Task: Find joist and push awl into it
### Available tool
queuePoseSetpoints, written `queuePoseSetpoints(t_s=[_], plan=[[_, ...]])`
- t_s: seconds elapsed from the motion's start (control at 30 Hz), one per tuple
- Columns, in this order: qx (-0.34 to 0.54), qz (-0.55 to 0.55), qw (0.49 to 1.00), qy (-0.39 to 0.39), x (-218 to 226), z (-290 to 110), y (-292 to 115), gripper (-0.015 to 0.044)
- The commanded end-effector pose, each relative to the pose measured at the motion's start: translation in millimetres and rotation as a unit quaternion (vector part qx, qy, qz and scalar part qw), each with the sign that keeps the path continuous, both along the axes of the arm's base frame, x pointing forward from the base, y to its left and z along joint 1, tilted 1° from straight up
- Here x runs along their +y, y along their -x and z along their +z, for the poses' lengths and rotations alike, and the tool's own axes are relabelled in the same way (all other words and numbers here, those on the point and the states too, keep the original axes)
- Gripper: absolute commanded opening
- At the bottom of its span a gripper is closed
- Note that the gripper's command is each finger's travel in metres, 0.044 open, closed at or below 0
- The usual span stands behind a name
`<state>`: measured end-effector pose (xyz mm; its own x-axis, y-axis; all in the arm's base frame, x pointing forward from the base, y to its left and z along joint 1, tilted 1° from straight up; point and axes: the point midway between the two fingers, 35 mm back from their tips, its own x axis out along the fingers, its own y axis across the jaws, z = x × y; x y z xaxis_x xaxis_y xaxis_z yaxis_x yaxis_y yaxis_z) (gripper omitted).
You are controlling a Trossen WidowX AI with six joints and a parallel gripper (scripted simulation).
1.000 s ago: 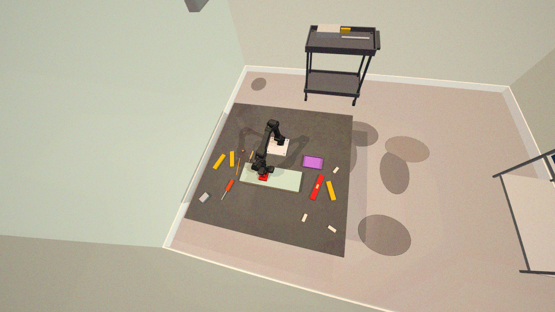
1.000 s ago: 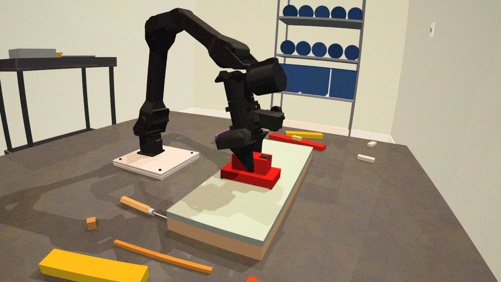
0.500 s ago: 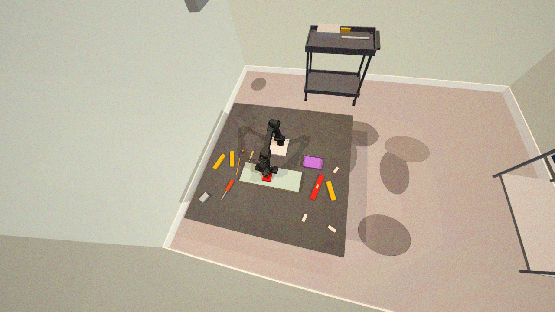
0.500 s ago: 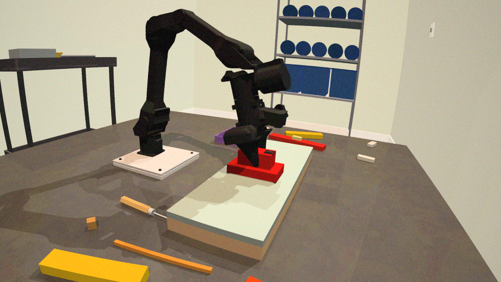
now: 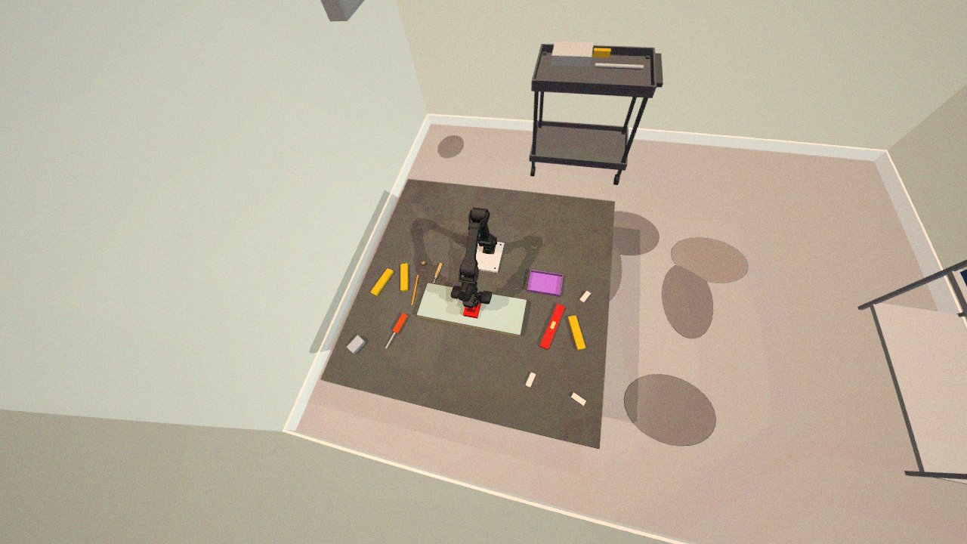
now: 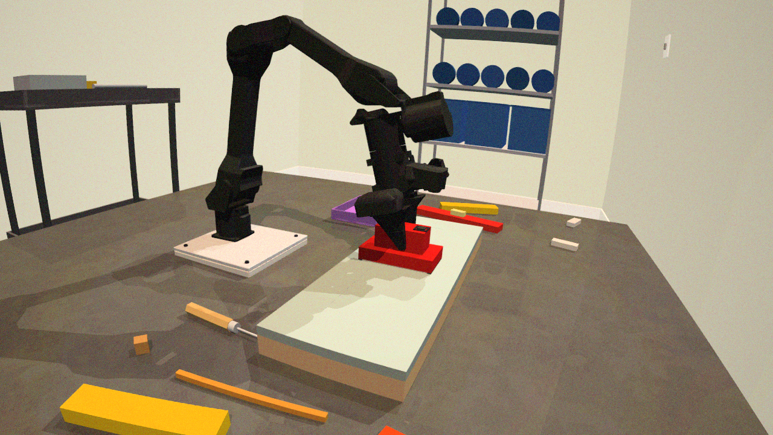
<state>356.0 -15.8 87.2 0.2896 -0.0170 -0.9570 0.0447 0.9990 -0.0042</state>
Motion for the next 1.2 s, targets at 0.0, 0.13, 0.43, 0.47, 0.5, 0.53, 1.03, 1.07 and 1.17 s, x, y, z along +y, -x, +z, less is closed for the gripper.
queuePoseSetpoints(t_s=[0.0,0.13,0.43,0.47,0.5,0.53,1.03,1.07,1.17], plan=[[0.000,0.000,1.000,-0.001,10,0,0,0.0000],[0.000,0.000,1.000,-0.001,19,0,0,0.0000],[0.000,0.000,1.000,-0.002,38,0,-1,0.0000],[0.000,0.000,1.000,-0.002,40,0,-1,0.0000],[0.000,0.000,1.000,-0.002,43,0,-2,0.0000],[0.000,0.000,1.000,-0.002,45,0,-2,0.0000],[0.000,0.000,1.000,-0.004,78,0,-3,0.0000],[0.000,0.000,1.000,-0.004,80,0,-3,0.0000],[0.000,0.000,1.000,-0.004,87,0,-4,0.0000]])
